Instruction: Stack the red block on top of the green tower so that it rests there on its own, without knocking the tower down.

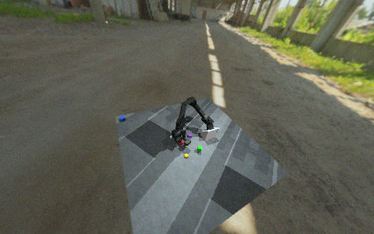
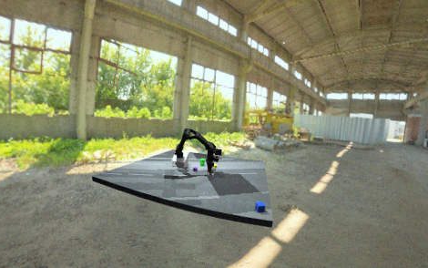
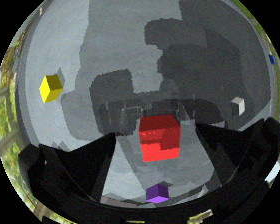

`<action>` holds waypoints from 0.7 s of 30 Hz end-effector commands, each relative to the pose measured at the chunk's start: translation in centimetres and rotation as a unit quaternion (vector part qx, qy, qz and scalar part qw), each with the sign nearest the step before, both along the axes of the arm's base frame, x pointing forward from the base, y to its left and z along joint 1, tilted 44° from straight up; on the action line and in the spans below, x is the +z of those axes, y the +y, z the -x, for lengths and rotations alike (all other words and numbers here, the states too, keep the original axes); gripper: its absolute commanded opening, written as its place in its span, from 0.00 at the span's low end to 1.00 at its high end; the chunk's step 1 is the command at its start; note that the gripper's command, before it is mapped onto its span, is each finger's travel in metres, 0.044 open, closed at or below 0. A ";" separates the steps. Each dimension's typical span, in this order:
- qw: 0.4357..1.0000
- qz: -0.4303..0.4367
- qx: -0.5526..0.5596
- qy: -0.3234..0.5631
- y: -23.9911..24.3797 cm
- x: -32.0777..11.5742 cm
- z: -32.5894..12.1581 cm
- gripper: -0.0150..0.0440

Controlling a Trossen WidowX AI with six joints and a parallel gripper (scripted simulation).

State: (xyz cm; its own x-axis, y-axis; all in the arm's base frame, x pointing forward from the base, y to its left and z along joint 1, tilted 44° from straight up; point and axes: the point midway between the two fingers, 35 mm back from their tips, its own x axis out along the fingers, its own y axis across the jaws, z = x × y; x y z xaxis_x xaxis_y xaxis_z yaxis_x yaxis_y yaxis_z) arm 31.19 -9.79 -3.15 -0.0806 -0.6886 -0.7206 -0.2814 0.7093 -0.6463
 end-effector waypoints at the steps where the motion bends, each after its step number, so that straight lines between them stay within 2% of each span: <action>1: 1.000 0.002 0.002 0.001 -0.1 0.0 0.0 1.00; 4: 1.000 0.002 0.002 0.001 -0.1 0.0 0.0 1.00; 15: 1.000 0.002 0.002 0.001 -0.1 0.0 0.0 0.51; 21: 1.000 0.002 0.002 0.001 -0.1 0.0 0.0 0.44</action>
State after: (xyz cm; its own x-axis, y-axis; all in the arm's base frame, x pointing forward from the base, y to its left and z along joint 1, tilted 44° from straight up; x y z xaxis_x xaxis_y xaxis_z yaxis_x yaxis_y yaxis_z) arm 31.20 -9.79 -3.14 -0.0804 -0.6889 -0.7204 -0.2813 0.7091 -0.6466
